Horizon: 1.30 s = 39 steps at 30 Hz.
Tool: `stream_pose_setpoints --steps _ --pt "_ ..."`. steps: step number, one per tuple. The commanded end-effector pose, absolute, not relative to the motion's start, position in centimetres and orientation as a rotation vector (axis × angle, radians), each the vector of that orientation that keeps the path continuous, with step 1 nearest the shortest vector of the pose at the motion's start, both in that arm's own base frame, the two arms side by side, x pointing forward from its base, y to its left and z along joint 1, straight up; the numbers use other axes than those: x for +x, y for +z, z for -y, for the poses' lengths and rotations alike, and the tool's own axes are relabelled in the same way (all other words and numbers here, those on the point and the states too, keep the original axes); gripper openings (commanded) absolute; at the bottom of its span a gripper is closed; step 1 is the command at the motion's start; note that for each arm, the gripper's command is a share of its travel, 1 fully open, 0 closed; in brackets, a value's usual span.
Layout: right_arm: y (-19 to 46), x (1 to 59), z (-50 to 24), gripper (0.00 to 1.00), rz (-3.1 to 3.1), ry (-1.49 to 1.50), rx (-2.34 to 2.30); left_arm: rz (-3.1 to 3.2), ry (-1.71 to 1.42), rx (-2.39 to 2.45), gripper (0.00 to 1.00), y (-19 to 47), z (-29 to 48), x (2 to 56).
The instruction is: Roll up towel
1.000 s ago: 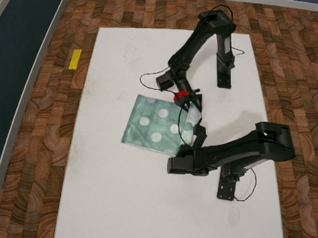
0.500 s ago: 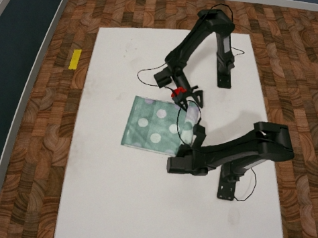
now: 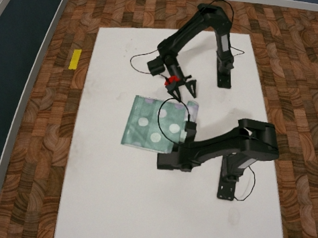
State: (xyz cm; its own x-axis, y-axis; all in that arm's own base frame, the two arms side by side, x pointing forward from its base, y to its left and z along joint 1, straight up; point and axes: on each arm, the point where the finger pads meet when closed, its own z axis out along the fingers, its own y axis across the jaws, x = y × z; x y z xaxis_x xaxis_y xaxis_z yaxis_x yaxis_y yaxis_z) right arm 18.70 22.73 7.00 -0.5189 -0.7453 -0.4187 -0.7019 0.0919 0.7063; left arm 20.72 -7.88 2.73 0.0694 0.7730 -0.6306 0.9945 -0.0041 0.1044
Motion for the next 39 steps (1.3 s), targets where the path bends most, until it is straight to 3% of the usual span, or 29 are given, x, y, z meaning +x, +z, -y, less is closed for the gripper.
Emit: stream_pose_setpoints --steps 1,10,30,39 --pt "8.3 18.5 -22.7 0.87 2.279 -1.415 1.594 -1.869 -0.708 1.833 0.21 2.9 7.9 19.9" --pt "8.3 17.7 -23.6 0.89 2.437 -1.254 1.836 -2.011 -0.932 1.825 0.21 3.1 7.9 19.9" --pt "8.5 15.0 -26.2 0.96 2.798 -0.439 2.615 -2.278 -1.43 1.742 0.21 3.6 7.9 19.9" --pt "8.5 14.8 -26.4 0.98 2.809 -0.375 2.658 -2.306 -1.491 1.726 0.21 3.6 7.9 19.9"
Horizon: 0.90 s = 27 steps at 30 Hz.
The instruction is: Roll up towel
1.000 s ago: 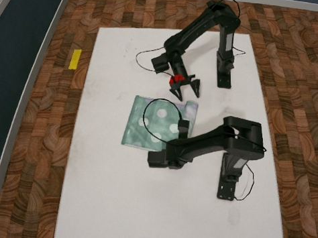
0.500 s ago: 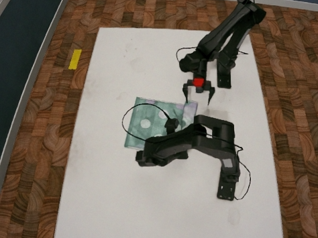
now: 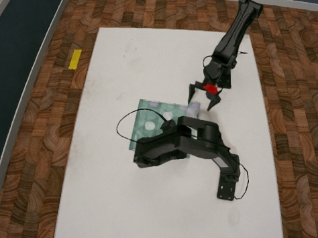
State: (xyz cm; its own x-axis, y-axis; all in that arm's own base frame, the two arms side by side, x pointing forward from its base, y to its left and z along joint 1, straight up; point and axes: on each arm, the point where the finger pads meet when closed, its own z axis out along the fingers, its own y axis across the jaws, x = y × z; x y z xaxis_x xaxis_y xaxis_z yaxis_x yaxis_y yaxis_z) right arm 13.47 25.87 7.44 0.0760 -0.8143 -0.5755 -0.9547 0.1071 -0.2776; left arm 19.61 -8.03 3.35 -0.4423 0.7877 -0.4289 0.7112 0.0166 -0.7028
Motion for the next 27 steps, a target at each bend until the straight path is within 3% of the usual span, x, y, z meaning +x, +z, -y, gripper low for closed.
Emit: stream_pose_setpoints --steps 1,16,27 --pt "8.5 14.8 -26.3 0.98 -1.732 0.233 -1.643 2.161 1.397 -1.618 0.21 3.6 7.9 19.9" --pt "7.9 15.5 -25.9 0.98 -1.673 0.267 -1.708 2.161 1.397 -1.618 0.21 2.4 7.9 19.9" --pt "3.2 15.3 -26.0 0.98 -1.671 0.268 -1.71 2.161 1.397 -1.618 0.21 2.4 7.9 19.9"
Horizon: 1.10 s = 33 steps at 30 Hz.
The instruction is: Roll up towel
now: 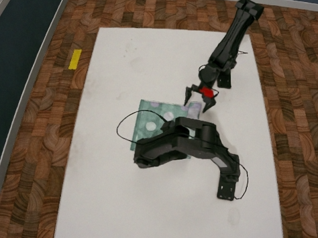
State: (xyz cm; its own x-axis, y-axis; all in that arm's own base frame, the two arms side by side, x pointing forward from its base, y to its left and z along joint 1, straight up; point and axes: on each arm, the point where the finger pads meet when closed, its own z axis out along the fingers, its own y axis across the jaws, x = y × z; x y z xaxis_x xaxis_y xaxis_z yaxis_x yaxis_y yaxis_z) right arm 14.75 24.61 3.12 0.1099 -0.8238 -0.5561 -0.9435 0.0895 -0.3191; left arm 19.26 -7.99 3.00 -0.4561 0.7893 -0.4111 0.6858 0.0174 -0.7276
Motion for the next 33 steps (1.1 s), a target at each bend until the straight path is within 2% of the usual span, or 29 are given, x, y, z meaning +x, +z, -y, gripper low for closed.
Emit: stream_pose_setpoints --steps 1,8,19,33 --pt "3.04 15.26 -25.95 0.98 -1.671 0.268 -1.71 2.161 1.397 -1.618 0.21 2.43 7.91 19.94" --pt "3.34 15.56 -26.85 0.98 -1.671 0.268 -1.71 2.161 1.397 -1.618 0.21 2.43 7.91 19.94" --pt "3.34 15.56 -26.85 0.51 -1.671 0.268 -1.71 2.161 1.397 -1.618 0.21 2.43 7.91 19.94" --pt "3.34 15.56 -26.85 0.38 -1.671 0.268 -1.71 2.161 1.397 -1.618 0.21 2.43 7.91 19.94"
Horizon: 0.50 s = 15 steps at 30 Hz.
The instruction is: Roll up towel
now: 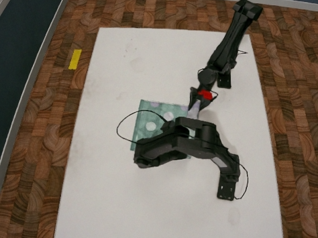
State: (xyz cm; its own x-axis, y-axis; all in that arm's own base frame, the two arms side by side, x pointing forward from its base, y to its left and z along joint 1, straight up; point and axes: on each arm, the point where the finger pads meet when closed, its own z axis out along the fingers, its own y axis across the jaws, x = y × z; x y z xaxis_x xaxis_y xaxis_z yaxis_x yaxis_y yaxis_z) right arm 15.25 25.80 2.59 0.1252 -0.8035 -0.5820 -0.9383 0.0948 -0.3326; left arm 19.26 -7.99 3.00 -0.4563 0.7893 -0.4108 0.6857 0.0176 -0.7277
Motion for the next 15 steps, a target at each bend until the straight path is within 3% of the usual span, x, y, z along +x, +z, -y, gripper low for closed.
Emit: stream_pose_setpoints --steps 1,15 --pt "3.34 15.56 -26.85 0.37 -1.671 0.268 -1.71 2.161 1.397 -1.618 0.21 2.43 7.91 19.94" --pt "3.34 15.56 -26.85 0.31 -1.671 0.268 -1.71 2.161 1.397 -1.618 0.21 2.43 7.91 19.94"
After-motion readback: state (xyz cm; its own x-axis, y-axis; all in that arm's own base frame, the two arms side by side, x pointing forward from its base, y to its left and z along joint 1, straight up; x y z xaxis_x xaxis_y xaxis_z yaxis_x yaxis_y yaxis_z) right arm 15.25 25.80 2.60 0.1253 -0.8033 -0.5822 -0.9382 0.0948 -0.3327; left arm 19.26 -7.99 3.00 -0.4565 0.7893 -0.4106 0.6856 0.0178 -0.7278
